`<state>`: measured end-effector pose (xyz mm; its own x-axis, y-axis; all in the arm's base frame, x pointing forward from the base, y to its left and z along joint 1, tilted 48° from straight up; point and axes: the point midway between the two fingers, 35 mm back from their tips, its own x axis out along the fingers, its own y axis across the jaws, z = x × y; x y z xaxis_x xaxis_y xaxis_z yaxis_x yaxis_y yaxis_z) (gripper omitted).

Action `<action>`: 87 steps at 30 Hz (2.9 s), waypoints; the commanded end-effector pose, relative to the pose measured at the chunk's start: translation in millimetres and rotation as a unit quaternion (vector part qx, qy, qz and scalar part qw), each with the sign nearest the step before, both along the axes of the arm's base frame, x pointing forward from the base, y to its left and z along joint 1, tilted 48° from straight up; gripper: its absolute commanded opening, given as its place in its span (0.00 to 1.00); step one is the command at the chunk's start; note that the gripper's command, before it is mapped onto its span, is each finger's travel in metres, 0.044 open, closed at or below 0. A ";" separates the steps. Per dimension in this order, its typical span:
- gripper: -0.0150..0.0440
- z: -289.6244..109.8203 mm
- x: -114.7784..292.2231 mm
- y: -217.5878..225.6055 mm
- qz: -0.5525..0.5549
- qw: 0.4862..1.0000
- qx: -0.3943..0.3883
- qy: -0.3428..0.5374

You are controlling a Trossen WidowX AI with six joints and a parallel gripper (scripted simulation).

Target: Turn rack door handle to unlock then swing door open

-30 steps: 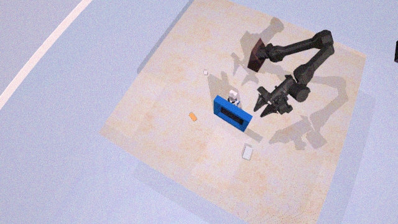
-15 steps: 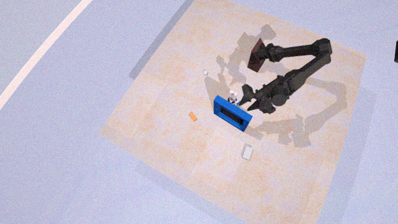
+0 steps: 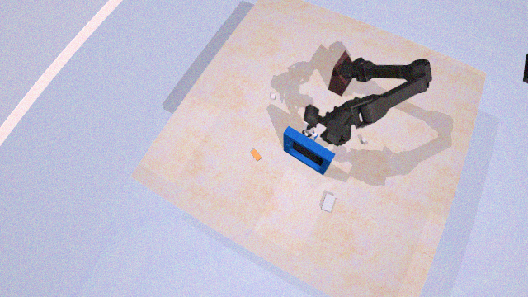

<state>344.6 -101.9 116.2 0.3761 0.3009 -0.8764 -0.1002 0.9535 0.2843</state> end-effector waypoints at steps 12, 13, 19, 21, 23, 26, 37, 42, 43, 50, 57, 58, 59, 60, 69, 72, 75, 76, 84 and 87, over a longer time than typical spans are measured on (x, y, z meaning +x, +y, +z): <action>0.75 -25.5 -20.0 -18.7 -0.002 0.983 0.145 0.110; 0.75 -26.6 -21.3 -19.9 -0.003 0.981 0.156 0.115; 0.75 -31.8 -28.5 -27.3 -0.013 0.964 0.221 0.147; 0.75 -33.0 -30.6 -30.0 -0.017 0.957 0.243 0.156; 0.75 -34.0 -32.4 -32.5 -0.022 0.951 0.263 0.163; 0.75 -34.3 -33.0 -33.5 -0.023 0.948 0.270 0.165; 0.75 -43.9 -29.8 -23.9 -0.024 0.948 0.270 0.165; 0.75 -49.5 -28.3 -18.1 -0.024 0.948 0.270 0.165; 0.75 -50.7 -28.0 -17.0 -0.024 0.948 0.270 0.165; 0.75 -58.3 -26.2 -8.7 -0.024 0.948 0.270 0.165; 0.75 -65.8 -24.9 -0.2 -0.023 0.948 0.270 0.165; 0.75 -66.9 -24.7 1.1 -0.023 0.948 0.270 0.165; 0.75 -68.0 -24.6 2.3 -0.023 0.948 0.270 0.165; 0.75 -69.0 -24.5 3.5 -0.023 0.948 0.270 0.165; 0.75 -78.3 -23.7 14.8 -0.023 0.948 0.271 0.165; 0.75 -80.6 -23.6 17.7 -0.023 0.948 0.271 0.165; 0.66 -80.8 -23.6 17.9 -0.023 0.948 0.271 0.165; 0.62 -80.8 -23.6 17.9 -0.023 0.948 0.271 0.165; 0.39 -80.8 -23.6 17.9 -0.023 0.948 0.271 0.165; 0.36 -80.8 -23.6 17.9 -0.023 0.948 0.271 0.165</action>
